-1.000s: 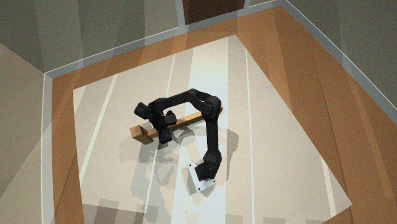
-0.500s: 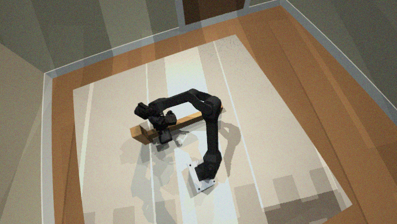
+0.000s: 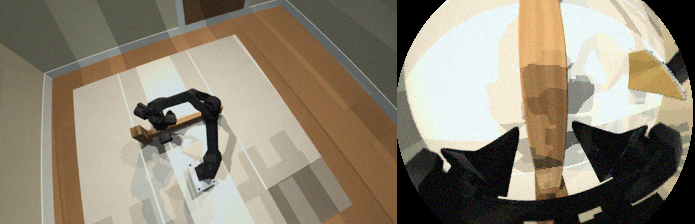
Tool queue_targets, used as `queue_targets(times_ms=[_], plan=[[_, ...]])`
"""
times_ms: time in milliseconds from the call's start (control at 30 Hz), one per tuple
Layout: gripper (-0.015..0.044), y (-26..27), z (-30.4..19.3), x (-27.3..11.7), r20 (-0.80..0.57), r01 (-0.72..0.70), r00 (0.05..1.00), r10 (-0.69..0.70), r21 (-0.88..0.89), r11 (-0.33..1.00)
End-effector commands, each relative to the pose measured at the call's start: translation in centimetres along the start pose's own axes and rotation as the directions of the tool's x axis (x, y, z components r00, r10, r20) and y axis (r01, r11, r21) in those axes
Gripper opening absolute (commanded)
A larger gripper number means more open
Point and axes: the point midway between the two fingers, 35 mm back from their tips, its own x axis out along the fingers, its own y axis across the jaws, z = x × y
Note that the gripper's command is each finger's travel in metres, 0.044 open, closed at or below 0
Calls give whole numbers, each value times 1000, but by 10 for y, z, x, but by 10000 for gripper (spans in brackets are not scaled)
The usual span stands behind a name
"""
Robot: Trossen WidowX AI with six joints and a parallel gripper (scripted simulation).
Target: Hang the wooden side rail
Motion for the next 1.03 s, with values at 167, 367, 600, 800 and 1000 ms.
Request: queue_targets(times_ms=[167, 367, 600, 800, 1000], plan=[[440, 2, -1, -35, -18, -17, 1000, 17, 9, 1000], [440, 2, 19, -35, -17, -16, 1000, 16, 9, 1000], [440, 2, 27, -32, -16, -6, 1000, 6, 16, 1000], [440, 2, 27, -32, -16, -6, 1000, 6, 16, 1000], [440, 2, 27, -32, -16, -6, 1000, 6, 16, 1000]])
